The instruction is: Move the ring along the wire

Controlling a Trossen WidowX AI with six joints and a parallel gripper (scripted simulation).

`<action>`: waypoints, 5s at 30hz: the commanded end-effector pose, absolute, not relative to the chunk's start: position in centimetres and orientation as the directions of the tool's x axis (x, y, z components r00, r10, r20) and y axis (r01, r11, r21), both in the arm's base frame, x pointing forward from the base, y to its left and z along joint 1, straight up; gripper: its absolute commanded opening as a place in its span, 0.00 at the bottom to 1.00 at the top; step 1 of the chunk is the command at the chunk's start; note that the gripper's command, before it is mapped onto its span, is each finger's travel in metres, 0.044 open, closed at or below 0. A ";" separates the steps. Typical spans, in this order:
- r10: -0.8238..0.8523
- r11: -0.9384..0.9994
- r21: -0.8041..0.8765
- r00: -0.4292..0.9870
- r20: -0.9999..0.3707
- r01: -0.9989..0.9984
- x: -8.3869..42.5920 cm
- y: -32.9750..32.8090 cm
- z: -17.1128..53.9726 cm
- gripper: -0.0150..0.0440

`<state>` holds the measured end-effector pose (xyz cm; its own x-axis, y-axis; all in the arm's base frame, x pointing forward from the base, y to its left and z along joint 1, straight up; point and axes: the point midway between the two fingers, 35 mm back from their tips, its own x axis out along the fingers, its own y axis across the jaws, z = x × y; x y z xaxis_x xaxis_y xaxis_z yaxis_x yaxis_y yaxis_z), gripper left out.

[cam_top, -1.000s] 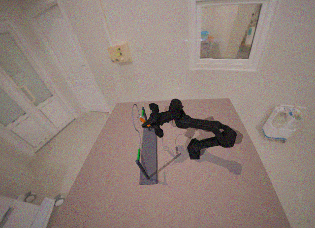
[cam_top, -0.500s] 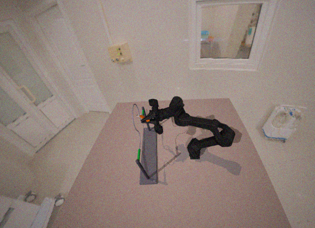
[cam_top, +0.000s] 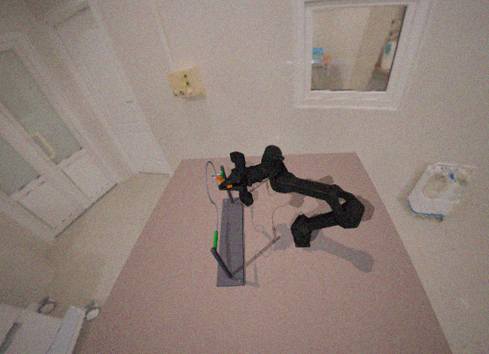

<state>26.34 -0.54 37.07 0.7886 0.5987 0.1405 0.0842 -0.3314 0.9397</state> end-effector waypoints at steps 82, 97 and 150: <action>0.439 0.663 0.749 0.811 -0.386 -0.002 26.3 -0.9 34.5 0.00; 0.347 0.802 0.596 0.826 -0.445 -0.016 26.4 -1.3 34.1 0.00; -0.017 0.996 -0.088 0.880 -0.475 -0.028 26.7 -3.4 33.3 0.00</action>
